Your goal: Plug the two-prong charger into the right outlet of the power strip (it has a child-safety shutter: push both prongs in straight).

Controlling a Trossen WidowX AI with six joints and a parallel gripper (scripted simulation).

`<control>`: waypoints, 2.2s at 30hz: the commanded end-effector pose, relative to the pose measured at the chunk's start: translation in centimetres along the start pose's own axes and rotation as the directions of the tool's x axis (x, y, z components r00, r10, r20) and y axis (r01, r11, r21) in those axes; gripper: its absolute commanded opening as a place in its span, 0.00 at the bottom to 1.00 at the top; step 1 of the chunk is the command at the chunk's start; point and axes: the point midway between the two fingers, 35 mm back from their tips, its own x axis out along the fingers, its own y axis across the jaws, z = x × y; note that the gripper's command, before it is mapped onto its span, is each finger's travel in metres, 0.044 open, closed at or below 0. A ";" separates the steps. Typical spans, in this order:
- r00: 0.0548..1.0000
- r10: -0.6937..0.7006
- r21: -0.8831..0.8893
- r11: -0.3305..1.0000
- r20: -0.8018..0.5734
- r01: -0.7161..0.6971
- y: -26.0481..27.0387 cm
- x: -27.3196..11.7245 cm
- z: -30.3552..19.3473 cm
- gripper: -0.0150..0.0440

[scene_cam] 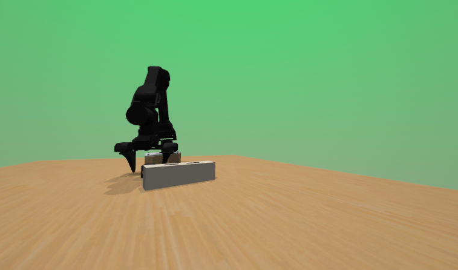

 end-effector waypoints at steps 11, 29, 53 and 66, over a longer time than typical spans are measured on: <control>1.000 0.000 0.000 1.000 -0.003 0.000 0.0 0.4 -0.1 0.69; 1.000 -0.002 -0.002 1.000 -0.005 0.002 0.0 -1.5 -0.2 0.25; 1.000 -0.016 -0.232 0.973 -0.005 0.014 2.2 -2.6 -0.3 0.25; 1.000 -0.024 -0.389 0.921 0.000 0.022 4.0 -0.9 0.3 0.25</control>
